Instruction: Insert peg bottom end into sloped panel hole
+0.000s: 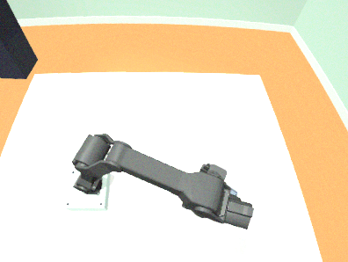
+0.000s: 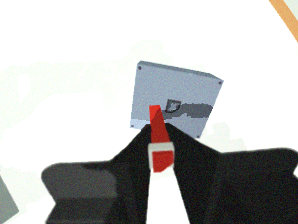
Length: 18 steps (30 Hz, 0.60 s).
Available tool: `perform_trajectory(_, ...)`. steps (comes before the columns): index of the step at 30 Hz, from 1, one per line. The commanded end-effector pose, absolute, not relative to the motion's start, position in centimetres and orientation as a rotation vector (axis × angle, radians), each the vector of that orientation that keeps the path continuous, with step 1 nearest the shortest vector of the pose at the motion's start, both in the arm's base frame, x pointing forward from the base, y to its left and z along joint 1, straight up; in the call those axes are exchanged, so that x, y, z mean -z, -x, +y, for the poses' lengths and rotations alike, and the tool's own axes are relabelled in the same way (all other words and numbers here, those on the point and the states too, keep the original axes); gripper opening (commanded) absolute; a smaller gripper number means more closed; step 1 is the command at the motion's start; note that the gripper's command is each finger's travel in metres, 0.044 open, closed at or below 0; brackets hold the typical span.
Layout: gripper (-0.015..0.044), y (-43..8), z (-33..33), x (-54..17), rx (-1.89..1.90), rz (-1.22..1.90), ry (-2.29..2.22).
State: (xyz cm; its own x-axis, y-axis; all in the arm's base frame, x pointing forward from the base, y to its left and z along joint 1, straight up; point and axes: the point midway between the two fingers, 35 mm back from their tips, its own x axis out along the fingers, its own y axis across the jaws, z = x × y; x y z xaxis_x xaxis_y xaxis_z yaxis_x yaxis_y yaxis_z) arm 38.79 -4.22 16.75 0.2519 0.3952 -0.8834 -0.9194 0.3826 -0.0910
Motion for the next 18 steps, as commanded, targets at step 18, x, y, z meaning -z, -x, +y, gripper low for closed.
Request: perform_trajectory(18, 0.0, -39.1, -7.4, -17.5, -0.89, 0.908, 0.557)
